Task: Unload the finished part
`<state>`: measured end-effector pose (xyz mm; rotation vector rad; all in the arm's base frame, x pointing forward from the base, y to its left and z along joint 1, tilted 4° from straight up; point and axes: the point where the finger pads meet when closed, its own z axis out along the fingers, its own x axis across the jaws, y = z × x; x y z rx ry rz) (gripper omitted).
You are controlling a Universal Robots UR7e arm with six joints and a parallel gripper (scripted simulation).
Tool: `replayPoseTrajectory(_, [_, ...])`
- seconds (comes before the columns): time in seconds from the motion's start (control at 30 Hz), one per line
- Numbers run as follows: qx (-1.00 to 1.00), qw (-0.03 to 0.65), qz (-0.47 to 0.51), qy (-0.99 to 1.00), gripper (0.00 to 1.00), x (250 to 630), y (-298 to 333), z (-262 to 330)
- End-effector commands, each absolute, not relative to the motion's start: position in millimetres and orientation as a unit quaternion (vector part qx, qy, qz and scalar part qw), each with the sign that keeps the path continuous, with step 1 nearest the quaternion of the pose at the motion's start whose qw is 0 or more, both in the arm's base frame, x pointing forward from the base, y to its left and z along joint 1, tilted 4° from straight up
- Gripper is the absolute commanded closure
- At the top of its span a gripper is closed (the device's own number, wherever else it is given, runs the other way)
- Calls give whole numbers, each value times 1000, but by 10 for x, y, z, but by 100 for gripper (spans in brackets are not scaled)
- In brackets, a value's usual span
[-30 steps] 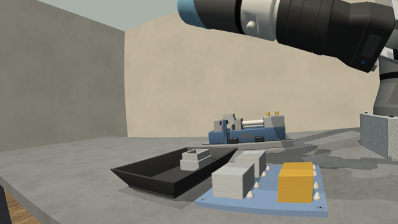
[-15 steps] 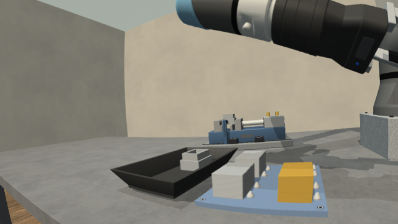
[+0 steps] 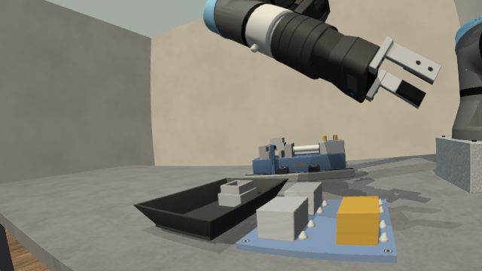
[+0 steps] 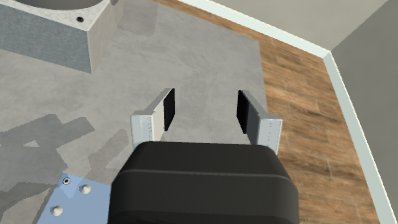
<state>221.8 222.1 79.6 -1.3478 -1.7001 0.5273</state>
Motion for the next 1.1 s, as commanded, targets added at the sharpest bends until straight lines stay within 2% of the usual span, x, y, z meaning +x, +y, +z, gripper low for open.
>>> replayPoseTrajectory(0.0, [-608,395,202,-659,0,2641,2016,677])
replayPoseTrajectory(0.2, [-673,352,189,-623,0,3045,1757,596])
replayPoseTrajectory(0.27, [-673,352,189,-623,0,3045,1757,596])
replayPoseTrajectory(0.33, [-710,326,181,-597,0,3278,1583,557])
replayPoseTrajectory(0.7, [-809,252,155,-508,0,3920,982,485])
replayPoseTrajectory(0.83, [-826,239,149,-489,0,4029,858,480])
replayPoseTrajectory(0.87, [-846,221,142,-464,0,4165,691,475])
replayPoseTrajectory(1.07, [-888,183,125,-404,0,4448,297,480])
